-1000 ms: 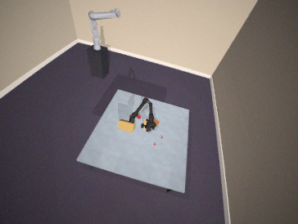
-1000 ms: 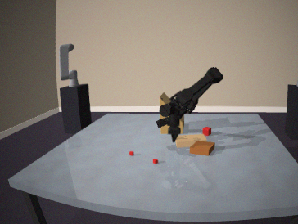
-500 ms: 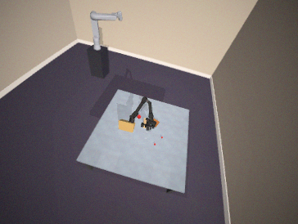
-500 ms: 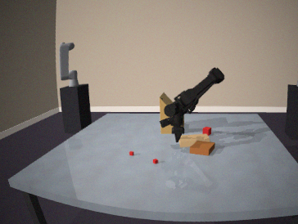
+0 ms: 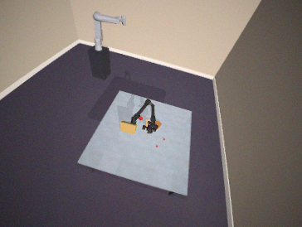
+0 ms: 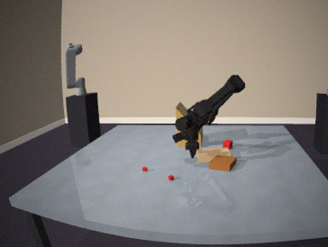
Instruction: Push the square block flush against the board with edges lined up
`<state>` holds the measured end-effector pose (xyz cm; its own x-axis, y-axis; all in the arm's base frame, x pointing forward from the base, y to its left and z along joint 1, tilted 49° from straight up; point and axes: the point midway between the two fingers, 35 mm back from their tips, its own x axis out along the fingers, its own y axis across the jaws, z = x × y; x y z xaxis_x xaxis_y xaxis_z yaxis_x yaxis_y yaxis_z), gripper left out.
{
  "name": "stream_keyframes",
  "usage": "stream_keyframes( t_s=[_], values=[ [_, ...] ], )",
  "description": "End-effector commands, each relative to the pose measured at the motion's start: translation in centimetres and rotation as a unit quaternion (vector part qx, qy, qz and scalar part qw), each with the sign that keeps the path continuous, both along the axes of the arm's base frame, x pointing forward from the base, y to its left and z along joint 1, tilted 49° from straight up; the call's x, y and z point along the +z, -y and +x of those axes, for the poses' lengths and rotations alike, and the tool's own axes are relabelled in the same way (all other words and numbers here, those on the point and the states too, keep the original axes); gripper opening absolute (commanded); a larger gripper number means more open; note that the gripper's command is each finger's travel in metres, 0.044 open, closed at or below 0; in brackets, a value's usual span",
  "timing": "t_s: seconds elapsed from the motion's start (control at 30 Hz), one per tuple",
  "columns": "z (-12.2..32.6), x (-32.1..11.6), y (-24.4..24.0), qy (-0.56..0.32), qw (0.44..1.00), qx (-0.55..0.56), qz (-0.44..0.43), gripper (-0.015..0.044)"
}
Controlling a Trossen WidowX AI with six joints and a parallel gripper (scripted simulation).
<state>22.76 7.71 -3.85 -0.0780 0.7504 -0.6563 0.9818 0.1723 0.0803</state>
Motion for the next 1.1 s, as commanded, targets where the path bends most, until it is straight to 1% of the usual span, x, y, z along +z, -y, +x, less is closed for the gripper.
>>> stream_keyframes(
  t_s=[0.0, 0.57, 0.63, 0.77, 0.93, 1.07],
  values=[
    [0.4, -0.4, 0.4, 0.003, 1.0, 0.002, -0.002, 0.0],
    [1.1, -2.5, 2.1, 0.004, 1.0, 0.002, -0.001, 0.0],
    [1.0, -1.7, 2.5, 0.002, 1.0, 0.0, 0.0, 0.0],
    [1.3, 1.3, 5.8, 0.003, 1.0, 0.003, -0.002, 0.0],
    [1.1, 1.6, 6.0, 0.004, 1.0, 0.003, -0.001, 0.0],
    [-2.3, 2.7, 5.3, 0.018, 1.0, 0.016, 0.0, 0.0]
  ],
)
